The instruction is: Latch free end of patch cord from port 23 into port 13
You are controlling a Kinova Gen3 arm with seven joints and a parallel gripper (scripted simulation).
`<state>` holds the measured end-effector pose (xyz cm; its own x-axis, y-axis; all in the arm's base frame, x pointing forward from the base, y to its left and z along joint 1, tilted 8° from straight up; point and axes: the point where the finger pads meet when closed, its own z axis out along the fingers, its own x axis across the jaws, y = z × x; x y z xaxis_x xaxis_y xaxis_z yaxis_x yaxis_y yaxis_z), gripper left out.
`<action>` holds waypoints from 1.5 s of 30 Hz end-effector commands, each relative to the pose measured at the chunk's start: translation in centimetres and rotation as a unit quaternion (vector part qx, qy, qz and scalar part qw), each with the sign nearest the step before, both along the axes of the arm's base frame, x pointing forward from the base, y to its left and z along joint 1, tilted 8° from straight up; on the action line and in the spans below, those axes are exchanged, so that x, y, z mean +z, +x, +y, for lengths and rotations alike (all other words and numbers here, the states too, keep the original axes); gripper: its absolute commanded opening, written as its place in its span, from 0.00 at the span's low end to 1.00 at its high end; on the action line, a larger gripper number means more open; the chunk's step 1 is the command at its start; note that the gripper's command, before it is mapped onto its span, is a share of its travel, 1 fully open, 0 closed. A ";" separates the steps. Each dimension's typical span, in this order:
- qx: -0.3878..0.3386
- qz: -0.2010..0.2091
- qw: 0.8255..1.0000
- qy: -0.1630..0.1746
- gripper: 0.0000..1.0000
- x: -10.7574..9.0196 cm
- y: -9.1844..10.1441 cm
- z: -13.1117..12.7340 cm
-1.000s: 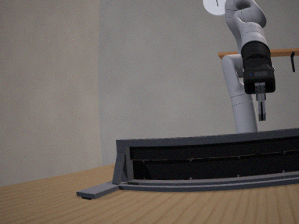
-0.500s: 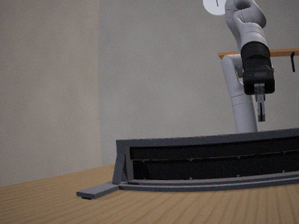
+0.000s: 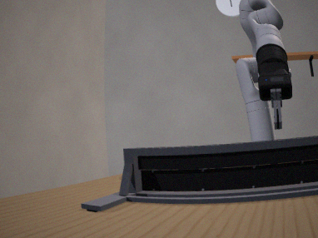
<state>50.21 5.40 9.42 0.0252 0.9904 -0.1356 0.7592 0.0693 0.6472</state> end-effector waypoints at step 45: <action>0.000 -0.001 1.000 0.000 0.00 1.7 -1.3 0.3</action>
<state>49.00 5.11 10.50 0.0339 0.9896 -0.1395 0.7635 0.0644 0.6426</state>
